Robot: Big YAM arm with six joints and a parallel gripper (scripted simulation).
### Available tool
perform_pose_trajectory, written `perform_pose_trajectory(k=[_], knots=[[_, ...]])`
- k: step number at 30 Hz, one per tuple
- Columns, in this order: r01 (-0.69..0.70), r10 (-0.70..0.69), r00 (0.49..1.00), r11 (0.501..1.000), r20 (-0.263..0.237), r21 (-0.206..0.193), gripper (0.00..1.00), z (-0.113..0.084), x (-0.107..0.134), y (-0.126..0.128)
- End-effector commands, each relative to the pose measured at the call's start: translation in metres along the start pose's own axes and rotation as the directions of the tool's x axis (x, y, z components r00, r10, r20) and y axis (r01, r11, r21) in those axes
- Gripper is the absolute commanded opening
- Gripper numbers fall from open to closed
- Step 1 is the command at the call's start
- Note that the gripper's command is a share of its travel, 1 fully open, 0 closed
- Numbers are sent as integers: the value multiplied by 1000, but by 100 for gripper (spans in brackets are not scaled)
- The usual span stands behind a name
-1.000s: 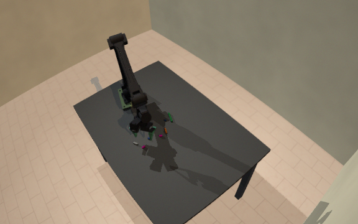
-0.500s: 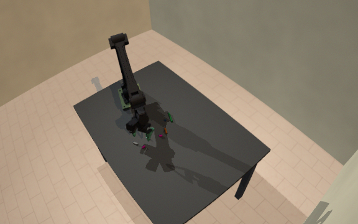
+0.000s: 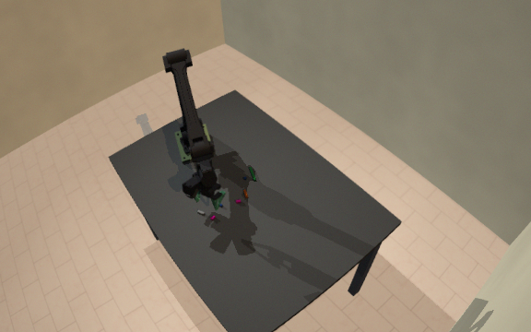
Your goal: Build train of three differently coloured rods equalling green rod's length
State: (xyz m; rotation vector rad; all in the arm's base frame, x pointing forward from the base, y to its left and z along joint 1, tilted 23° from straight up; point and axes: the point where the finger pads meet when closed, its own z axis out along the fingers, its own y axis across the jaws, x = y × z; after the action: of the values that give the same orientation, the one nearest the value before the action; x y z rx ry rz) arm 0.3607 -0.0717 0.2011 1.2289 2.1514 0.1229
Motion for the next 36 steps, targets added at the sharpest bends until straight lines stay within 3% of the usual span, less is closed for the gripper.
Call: perform_pose_trajectory(k=[1,8,9,12,15,25,26,29,32,36], knots=[[-27,29,999,997,43,-67,100,-21,-22,29],[-27,30,999,997,43,-66,100,-21,-22,29],[-142,142,990,990,6,-13,100,-11,-27,8],[-142,142,990,990,8,-12,100,-11,-27,8],[-127,128,992,991,14,-45,100,-17,-25,17],[-128,128,992,991,14,-45,100,-17,-25,17],[-239,239,971,971,-15,11,100,-8,-29,-4],[-239,239,971,971,-14,12,100,-8,-29,-4],[-224,224,975,974,-11,-20,100,-14,-27,5],[-224,224,974,974,-10,-20,100,-14,-27,5]])
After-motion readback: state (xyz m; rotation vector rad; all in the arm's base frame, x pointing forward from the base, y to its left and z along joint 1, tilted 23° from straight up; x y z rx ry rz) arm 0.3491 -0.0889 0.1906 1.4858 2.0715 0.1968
